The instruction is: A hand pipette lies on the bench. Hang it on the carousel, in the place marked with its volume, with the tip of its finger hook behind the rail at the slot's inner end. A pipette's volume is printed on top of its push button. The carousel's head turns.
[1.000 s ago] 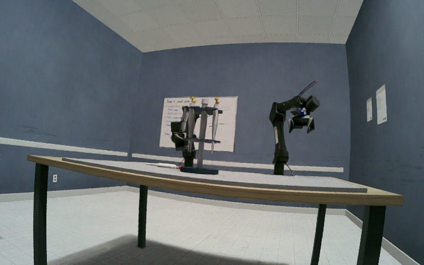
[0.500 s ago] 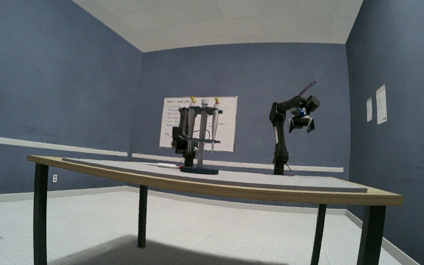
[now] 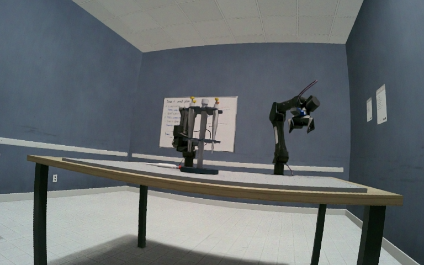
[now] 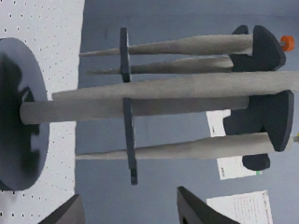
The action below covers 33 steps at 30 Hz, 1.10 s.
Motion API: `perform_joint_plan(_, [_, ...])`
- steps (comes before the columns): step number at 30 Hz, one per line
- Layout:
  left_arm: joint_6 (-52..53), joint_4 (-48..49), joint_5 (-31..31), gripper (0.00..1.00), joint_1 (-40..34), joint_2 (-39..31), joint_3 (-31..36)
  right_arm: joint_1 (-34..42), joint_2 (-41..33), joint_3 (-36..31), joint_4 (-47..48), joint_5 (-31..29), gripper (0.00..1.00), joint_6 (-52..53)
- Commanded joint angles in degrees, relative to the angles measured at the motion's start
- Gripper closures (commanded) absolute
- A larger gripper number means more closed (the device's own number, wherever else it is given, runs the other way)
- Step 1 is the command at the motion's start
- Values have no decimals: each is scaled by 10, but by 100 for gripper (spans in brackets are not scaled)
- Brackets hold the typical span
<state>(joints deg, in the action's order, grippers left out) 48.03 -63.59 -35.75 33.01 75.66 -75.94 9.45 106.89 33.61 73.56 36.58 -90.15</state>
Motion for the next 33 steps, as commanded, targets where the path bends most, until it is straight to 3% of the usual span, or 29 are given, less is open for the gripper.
perform_joint_plan(1, [5,8,-11,0,3,-3,-8,13,13,28,-16,-18,51,5])
perform_joint_plan(33, [5,8,-11,0,3,-3,-8,14,10,40,-21,-23,51,5])
